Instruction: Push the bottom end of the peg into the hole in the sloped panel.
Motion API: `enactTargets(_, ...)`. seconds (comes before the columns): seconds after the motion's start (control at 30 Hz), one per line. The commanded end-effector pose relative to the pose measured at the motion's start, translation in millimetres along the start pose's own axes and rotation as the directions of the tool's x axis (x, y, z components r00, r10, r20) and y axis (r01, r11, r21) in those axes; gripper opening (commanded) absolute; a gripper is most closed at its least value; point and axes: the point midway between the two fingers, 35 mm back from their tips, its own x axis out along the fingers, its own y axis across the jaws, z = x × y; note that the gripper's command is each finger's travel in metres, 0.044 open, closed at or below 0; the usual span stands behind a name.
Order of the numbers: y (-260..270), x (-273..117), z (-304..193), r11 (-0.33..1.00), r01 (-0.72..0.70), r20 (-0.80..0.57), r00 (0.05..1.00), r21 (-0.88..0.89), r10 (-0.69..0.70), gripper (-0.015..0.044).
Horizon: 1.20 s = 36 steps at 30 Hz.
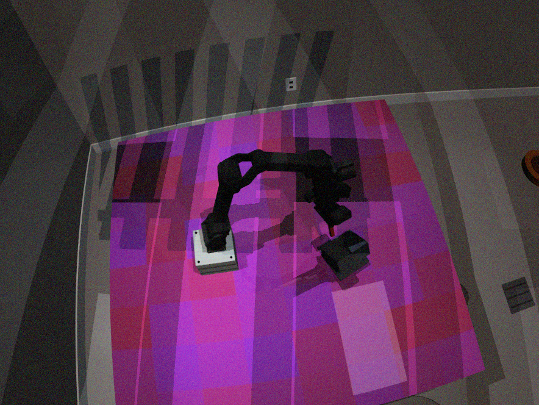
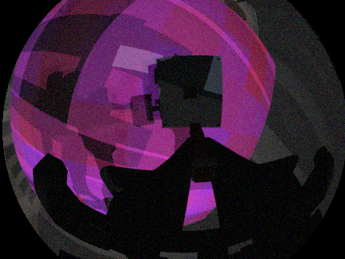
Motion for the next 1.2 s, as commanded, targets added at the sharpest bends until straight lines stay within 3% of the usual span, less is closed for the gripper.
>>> enactTargets(0.0, 1, -5, 6, 1.000, 0.018, 0.010, 1.000, 0.003, -0.018, 0.0000)
enactTargets(0.4, 8, -11, 19, 0.999, 0.053, 0.032, 0.998, -0.008, -0.053, 0.0000)
enactTargets(1.17, 9, 34, 31, 0.997, 0.081, 0.049, 0.996, -0.015, -0.080, 0.0000)
